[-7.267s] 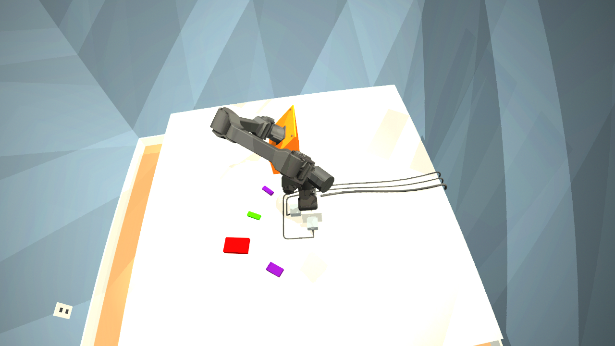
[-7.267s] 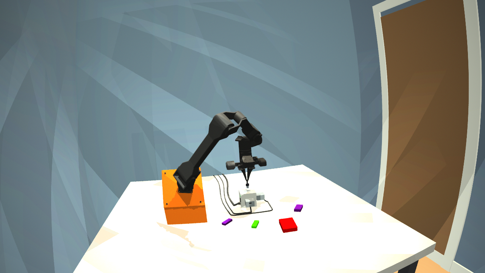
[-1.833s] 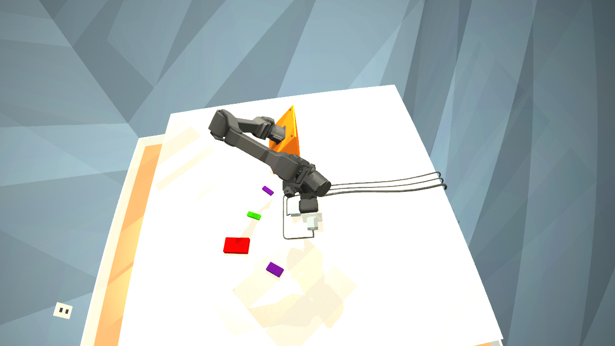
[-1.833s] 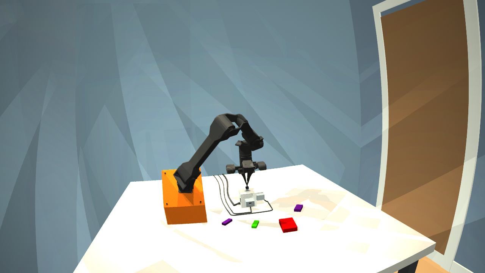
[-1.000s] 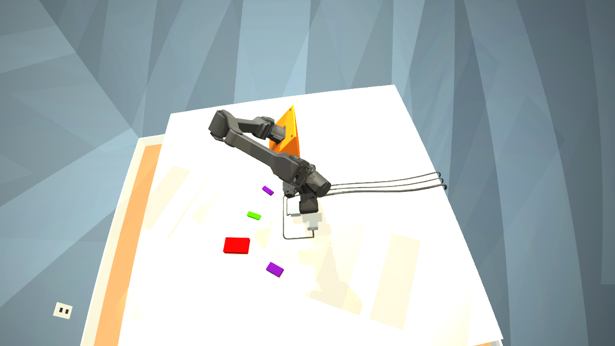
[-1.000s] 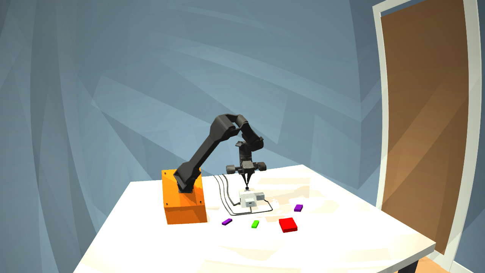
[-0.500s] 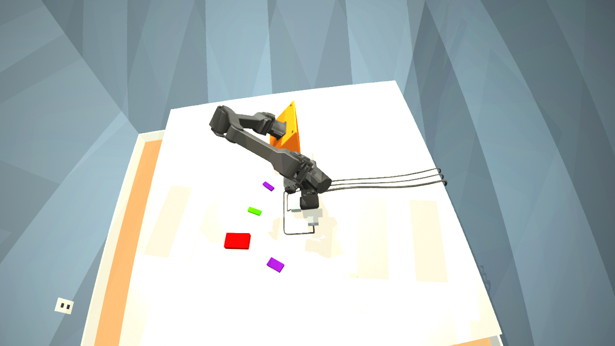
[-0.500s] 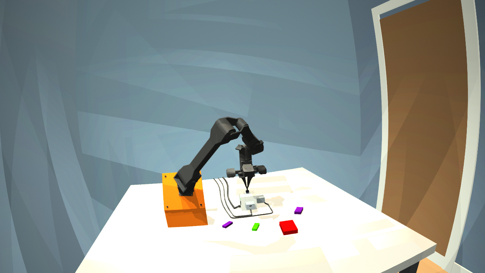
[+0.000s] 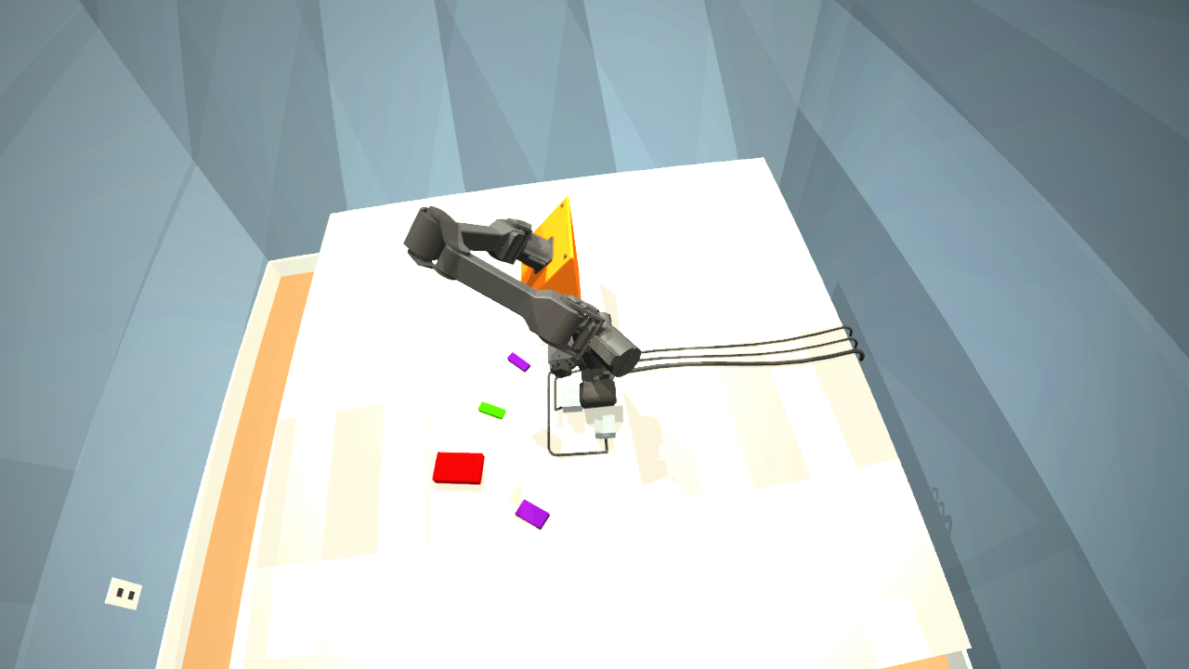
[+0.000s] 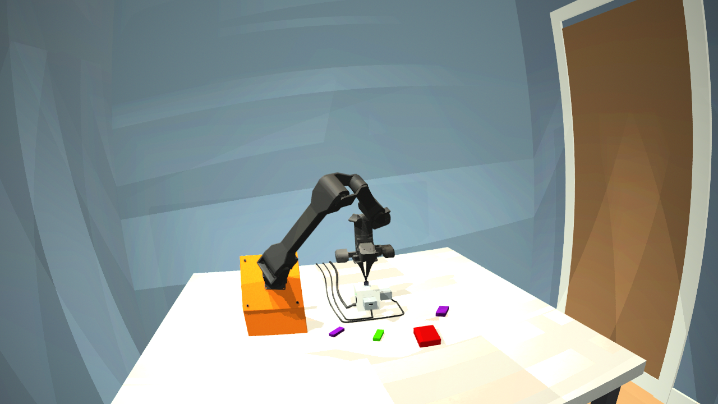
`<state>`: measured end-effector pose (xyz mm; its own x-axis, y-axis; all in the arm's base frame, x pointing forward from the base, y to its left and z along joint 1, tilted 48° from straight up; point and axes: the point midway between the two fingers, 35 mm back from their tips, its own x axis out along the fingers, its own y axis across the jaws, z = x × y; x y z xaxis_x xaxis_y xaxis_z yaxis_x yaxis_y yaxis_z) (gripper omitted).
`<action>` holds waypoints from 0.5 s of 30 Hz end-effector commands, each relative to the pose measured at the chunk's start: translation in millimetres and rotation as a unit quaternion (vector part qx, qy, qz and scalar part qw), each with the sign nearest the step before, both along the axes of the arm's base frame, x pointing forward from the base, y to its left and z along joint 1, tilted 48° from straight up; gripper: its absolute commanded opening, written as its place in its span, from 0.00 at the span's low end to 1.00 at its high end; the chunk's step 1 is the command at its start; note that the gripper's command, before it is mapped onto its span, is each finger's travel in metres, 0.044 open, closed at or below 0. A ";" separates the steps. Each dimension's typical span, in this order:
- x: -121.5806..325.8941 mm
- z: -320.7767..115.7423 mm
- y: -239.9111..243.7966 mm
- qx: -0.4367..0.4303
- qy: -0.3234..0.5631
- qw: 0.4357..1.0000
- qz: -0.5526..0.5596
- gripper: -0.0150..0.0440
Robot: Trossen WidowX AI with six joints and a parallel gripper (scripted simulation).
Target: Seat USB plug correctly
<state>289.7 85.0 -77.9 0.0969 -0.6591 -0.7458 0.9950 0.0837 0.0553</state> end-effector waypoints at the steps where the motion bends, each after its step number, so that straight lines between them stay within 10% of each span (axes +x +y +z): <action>1: -0.7 -1.7 -2.0 -0.004 0.003 1.000 0.003 0.25; 15: -0.5 -2.9 -3.2 -0.004 0.003 1.000 0.003 0.25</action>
<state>290.2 84.7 -78.6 0.1007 -0.6587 -0.7456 0.9945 0.0872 0.0573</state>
